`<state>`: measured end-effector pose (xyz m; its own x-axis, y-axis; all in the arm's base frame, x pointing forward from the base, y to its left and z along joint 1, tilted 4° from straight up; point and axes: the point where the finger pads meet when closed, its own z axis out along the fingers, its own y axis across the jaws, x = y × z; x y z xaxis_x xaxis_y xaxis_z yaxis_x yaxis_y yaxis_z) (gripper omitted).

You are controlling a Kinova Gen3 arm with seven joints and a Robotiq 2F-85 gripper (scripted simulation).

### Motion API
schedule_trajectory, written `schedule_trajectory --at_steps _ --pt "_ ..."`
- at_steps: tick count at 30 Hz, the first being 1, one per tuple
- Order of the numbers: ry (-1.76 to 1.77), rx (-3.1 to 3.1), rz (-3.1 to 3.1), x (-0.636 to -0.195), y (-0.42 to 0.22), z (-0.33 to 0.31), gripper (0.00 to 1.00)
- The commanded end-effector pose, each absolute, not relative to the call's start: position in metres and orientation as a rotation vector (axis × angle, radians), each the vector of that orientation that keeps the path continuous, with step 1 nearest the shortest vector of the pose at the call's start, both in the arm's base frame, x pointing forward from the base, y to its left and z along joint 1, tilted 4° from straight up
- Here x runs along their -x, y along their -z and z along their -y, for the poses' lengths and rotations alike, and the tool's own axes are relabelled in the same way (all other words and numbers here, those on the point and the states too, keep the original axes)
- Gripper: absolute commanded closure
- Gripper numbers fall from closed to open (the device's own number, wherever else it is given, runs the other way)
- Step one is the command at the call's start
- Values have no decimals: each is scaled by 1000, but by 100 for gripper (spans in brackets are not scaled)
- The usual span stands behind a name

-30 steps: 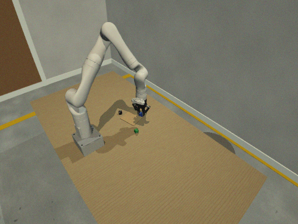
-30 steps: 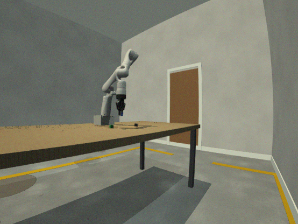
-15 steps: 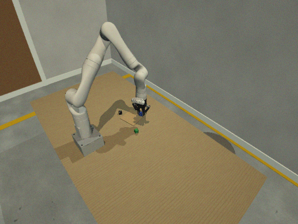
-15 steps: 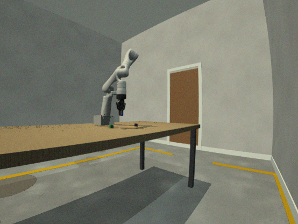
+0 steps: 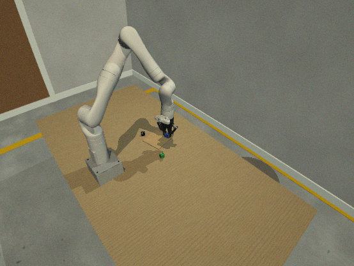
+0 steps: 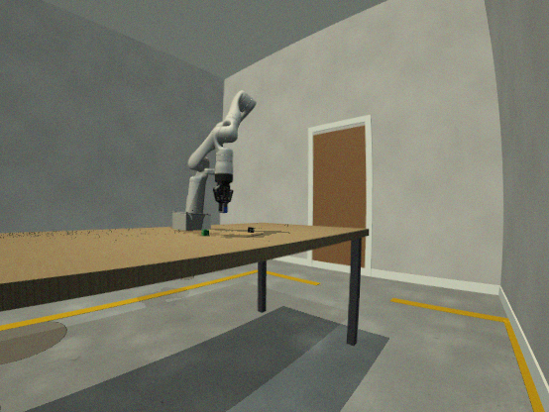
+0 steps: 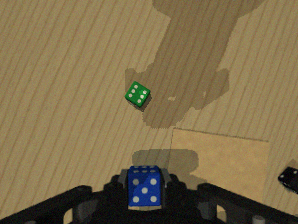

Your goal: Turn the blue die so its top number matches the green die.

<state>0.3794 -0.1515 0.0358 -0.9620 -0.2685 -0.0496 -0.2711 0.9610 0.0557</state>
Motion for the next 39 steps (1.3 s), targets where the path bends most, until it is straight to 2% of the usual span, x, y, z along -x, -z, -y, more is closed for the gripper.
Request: schedule_trajectory --at_steps 1,19,39 --pt "-97 410 -3074 -380 -35 150 79" --pt "-118 -81 -3132 -376 -31 135 79" --pt "-115 -1031 -3010 -374 -28 108 79"
